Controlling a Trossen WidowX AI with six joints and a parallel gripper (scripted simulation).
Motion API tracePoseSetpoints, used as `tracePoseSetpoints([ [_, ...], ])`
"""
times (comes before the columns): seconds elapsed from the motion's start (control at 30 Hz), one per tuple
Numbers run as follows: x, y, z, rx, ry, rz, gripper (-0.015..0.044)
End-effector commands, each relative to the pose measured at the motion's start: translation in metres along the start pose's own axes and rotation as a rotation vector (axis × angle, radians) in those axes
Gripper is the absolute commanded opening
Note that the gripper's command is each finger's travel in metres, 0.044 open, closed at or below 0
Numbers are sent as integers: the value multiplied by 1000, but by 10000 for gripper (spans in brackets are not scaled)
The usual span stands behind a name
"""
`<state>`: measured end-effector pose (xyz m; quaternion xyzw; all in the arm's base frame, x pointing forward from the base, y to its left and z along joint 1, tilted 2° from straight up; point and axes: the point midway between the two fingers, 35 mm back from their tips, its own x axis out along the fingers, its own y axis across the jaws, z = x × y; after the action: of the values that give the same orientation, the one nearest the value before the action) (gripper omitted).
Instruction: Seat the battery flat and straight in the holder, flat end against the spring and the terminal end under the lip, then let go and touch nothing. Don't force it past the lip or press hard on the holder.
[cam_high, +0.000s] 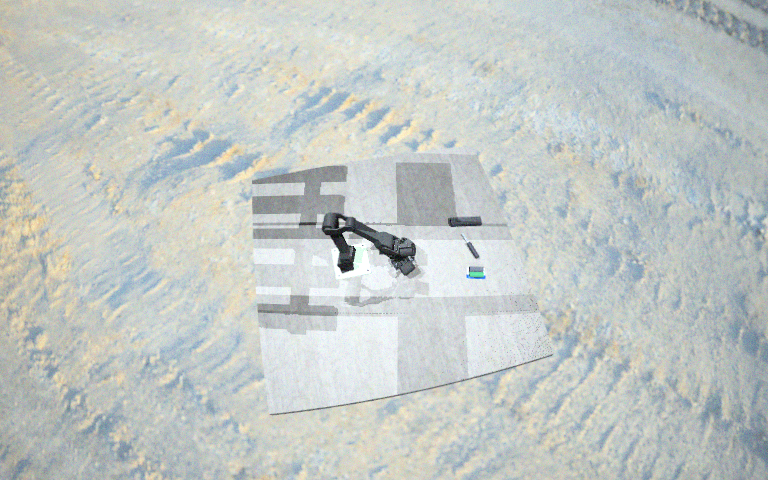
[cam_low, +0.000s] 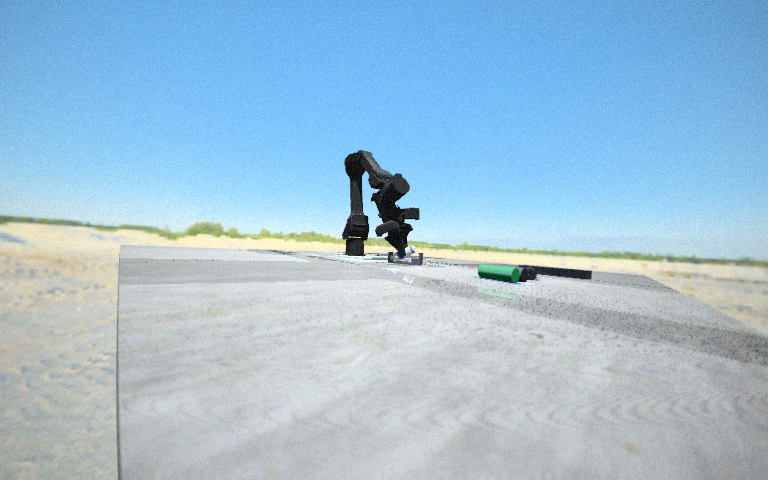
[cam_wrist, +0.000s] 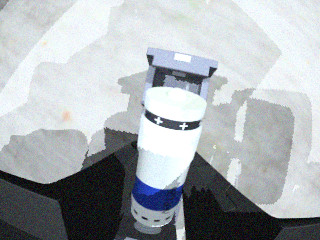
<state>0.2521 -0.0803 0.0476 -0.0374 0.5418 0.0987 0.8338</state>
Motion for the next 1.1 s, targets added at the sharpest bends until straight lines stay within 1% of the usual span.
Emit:
tracePoseSetpoints([
  [0.0, 3, 0, -5, 17, 51, 5, 86],
  [1.07, 10, -1, 0, 38, 280, 23, 86],
])
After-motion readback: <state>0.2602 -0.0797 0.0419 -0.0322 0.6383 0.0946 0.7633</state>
